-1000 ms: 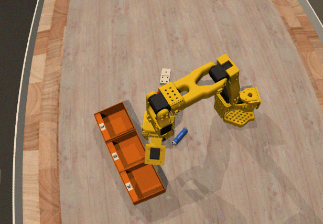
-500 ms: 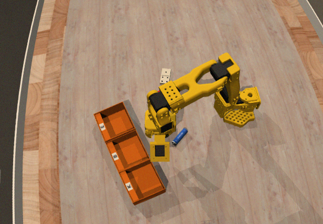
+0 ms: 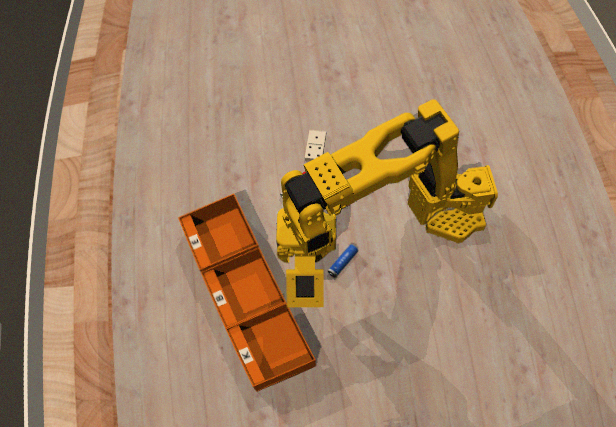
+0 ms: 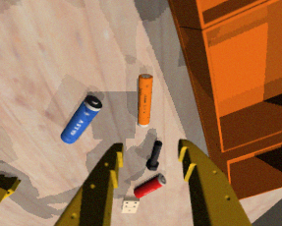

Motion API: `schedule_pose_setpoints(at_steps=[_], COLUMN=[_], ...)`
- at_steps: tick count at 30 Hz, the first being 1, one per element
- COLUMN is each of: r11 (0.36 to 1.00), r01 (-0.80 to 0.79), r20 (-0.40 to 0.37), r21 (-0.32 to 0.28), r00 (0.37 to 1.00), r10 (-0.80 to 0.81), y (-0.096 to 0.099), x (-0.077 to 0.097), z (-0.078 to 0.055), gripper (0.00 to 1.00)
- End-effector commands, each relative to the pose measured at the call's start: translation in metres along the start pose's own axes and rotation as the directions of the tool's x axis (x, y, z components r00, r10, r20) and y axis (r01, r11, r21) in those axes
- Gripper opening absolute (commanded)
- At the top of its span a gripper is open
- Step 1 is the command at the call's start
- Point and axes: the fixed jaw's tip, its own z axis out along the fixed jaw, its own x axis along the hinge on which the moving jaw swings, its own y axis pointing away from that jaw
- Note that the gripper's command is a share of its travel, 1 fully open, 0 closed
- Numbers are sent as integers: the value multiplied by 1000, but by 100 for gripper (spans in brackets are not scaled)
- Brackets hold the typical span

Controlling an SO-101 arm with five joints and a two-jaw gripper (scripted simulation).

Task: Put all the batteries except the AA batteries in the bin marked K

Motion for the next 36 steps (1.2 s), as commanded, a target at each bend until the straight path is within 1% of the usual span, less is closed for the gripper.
schedule_pose_setpoints(at_steps=[1, 6, 13, 15, 23, 28, 36], r11=[999, 999, 999, 999, 999, 999, 999], r01=[-1, -1, -1, -1, -1, -1, -1], r20=[27, 27, 27, 27, 27, 27, 27], r21=[50, 50, 50, 50, 50, 50, 50], r00=[1000, 1000, 1000, 1000, 1000, 1000, 1000], r10=[-1, -1, -1, -1, -1, -1, -1], y=[-5, -7, -8, -8, -7, -7, -7], x=[-1, -2, -2, -2, -2, -2, -2], z=[-6, 4, 21, 21, 39, 44, 45], gripper=[19, 19, 19, 19, 19, 19, 19])
